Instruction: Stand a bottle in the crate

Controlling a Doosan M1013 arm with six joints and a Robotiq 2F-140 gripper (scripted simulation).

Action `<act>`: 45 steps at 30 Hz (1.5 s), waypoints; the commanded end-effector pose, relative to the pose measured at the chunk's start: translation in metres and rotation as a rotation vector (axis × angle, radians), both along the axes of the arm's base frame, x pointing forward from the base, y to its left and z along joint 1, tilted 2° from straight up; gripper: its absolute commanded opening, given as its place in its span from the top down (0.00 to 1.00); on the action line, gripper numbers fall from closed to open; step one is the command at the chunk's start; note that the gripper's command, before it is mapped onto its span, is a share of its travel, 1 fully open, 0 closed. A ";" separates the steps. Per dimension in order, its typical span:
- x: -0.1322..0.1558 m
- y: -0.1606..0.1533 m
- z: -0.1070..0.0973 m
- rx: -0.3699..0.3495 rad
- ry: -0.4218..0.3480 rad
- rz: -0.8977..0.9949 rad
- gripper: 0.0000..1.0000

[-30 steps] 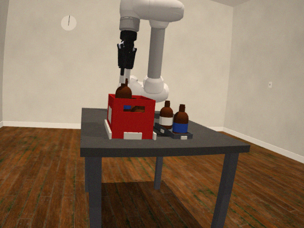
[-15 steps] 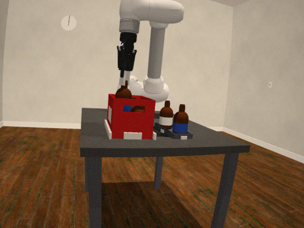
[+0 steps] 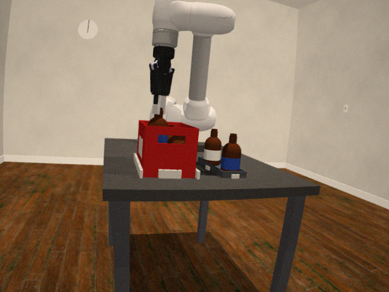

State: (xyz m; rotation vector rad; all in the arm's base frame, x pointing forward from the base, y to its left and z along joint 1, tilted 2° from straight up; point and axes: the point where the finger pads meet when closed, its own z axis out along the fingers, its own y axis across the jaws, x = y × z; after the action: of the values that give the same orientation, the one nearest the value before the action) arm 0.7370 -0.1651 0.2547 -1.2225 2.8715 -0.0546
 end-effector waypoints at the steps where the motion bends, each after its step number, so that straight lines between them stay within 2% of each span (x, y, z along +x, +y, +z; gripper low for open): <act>1: 0.000 0.000 -0.001 0.000 0.000 0.000 1.00; 15: 0.000 0.000 -0.012 0.000 0.000 0.000 1.00; 45: 0.000 0.000 -0.013 0.000 0.000 0.000 1.00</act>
State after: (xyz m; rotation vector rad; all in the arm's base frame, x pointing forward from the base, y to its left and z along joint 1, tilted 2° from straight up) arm 0.7375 -0.1654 0.2411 -1.2225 2.8715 -0.0546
